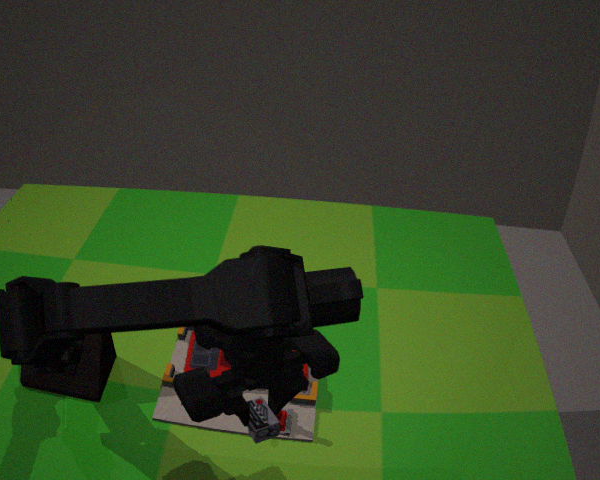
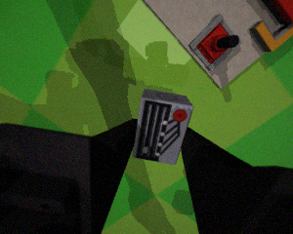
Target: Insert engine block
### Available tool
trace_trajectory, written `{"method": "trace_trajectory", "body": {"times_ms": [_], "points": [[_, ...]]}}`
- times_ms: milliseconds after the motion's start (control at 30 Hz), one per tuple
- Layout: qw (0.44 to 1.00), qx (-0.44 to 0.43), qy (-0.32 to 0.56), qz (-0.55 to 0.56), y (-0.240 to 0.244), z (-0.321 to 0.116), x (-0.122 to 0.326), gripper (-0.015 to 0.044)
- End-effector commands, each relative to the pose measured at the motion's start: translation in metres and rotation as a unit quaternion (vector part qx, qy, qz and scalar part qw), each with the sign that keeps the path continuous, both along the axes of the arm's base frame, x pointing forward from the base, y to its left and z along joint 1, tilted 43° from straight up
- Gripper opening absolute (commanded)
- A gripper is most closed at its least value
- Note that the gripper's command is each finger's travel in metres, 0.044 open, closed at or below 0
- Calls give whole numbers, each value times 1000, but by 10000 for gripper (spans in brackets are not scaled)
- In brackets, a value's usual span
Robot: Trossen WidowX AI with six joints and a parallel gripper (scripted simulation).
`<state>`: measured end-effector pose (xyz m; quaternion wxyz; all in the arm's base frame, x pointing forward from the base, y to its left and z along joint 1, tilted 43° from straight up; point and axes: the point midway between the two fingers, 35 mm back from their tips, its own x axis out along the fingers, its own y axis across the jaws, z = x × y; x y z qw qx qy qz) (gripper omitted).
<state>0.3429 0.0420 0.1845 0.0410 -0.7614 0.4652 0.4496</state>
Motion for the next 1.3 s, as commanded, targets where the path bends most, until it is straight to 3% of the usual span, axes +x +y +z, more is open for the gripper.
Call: {"method": "trace_trajectory", "body": {"times_ms": [0,600,1267], "points": [[999,11,-35,-39,9,-11,2,0],[948,58,-209,-231,40,-61,8,0],[818,100,-379,-420,72,-117,5,0]]}}
